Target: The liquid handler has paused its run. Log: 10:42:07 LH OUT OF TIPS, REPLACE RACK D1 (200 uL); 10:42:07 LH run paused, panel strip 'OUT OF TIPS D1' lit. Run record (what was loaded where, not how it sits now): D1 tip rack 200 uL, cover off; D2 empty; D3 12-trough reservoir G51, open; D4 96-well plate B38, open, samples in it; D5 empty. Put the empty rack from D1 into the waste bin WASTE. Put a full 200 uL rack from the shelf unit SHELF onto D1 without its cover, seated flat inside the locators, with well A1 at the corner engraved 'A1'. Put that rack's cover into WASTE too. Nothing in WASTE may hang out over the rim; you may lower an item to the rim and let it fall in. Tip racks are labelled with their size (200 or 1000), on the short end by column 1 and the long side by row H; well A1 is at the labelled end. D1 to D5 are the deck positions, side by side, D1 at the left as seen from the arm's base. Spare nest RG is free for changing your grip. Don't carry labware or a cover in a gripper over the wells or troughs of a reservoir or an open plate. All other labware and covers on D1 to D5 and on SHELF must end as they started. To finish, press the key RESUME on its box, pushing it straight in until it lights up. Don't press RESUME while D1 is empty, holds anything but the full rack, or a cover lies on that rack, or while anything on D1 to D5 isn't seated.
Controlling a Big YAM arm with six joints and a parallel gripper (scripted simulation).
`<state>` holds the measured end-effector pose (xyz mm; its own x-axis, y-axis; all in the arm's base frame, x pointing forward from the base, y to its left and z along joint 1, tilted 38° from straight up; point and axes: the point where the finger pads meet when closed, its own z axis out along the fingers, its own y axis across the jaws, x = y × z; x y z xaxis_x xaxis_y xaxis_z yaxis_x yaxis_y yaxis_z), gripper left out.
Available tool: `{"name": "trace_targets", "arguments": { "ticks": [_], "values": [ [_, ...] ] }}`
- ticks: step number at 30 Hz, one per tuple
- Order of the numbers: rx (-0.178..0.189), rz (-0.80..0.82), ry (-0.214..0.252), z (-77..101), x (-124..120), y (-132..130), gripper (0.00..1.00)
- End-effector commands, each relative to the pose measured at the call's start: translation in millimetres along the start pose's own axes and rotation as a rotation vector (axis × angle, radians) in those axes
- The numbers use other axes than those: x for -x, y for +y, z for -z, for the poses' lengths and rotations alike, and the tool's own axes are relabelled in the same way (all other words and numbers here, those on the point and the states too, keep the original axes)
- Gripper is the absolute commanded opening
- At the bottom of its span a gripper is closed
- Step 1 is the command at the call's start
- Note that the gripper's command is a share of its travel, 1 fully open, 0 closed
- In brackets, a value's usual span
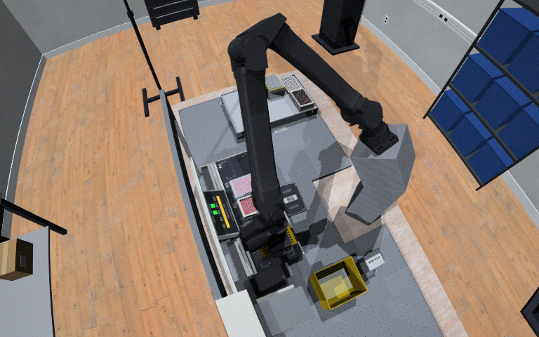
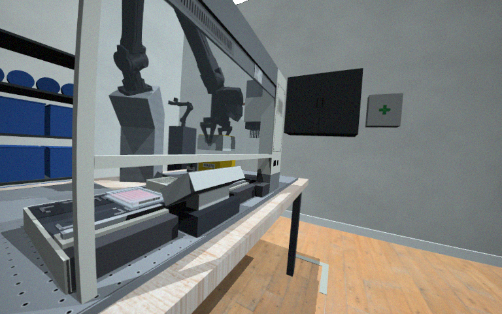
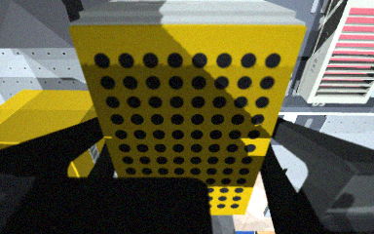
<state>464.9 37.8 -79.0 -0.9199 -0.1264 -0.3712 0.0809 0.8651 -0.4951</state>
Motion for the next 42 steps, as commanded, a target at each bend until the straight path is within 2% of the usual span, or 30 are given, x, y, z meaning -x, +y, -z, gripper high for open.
{"name": "trace_targets", "arguments": {
  "ticks": [1, 42],
  "values": [
    [0.007, -0.009, -0.024, 16.8, 9.3, 5.7, 0.00],
    [0.010, -0.013, -0.028, 79.1, 10.5, 5.7, 0.00]
  ]
}}
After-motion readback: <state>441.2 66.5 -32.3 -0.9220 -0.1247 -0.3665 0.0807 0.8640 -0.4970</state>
